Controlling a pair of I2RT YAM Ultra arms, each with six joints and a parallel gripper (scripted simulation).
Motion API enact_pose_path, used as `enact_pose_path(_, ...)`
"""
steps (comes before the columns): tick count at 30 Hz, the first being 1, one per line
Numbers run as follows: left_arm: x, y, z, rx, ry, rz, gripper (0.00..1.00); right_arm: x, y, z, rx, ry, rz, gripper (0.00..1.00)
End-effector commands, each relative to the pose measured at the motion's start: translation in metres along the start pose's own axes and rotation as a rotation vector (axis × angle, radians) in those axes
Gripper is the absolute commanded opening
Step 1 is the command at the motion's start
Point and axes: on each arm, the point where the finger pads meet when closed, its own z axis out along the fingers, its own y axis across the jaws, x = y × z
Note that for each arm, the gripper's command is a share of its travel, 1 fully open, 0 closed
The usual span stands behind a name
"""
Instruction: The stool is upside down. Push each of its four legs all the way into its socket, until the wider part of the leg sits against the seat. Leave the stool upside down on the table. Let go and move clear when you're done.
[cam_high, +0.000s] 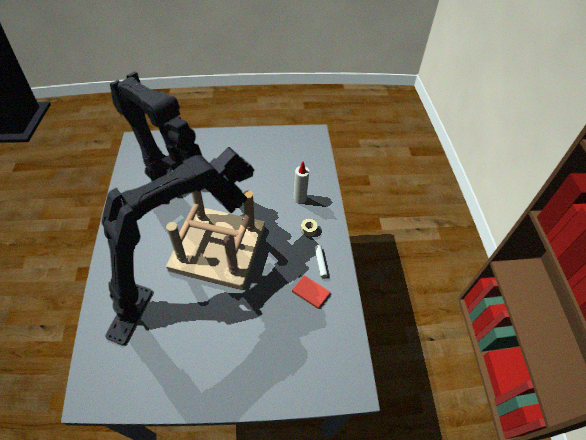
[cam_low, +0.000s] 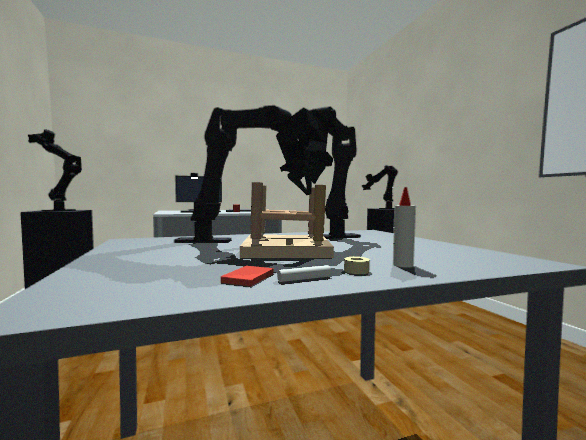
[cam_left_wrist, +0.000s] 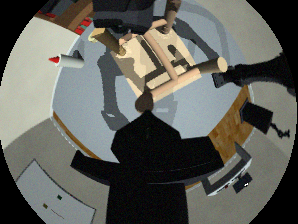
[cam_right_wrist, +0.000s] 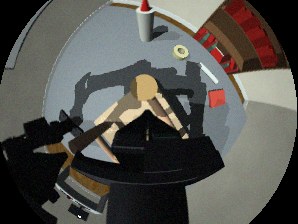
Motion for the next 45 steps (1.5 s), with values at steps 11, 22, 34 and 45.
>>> enact_pose_path(11, -0.010, 0.004, -0.043, -0.008, -0.047, -0.016, 0.00, -0.017, -0.001, -0.014, 0.002, -0.059, 0.009, 0.00)
enact_pose_path(22, -0.011, 0.004, -0.030, -0.008, -0.032, -0.017, 0.00, -0.017, -0.001, -0.014, 0.002, -0.059, 0.009, 0.00)
enact_pose_path(34, -0.016, 0.005, -0.040, -0.009, -0.057, -0.017, 0.00, -0.013, -0.002, -0.030, 0.003, -0.059, 0.009, 0.00)
enact_pose_path(45, -0.016, 0.005, -0.040, -0.009, -0.057, -0.017, 0.00, -0.006, -0.004, -0.067, 0.003, -0.037, 0.009, 0.00)
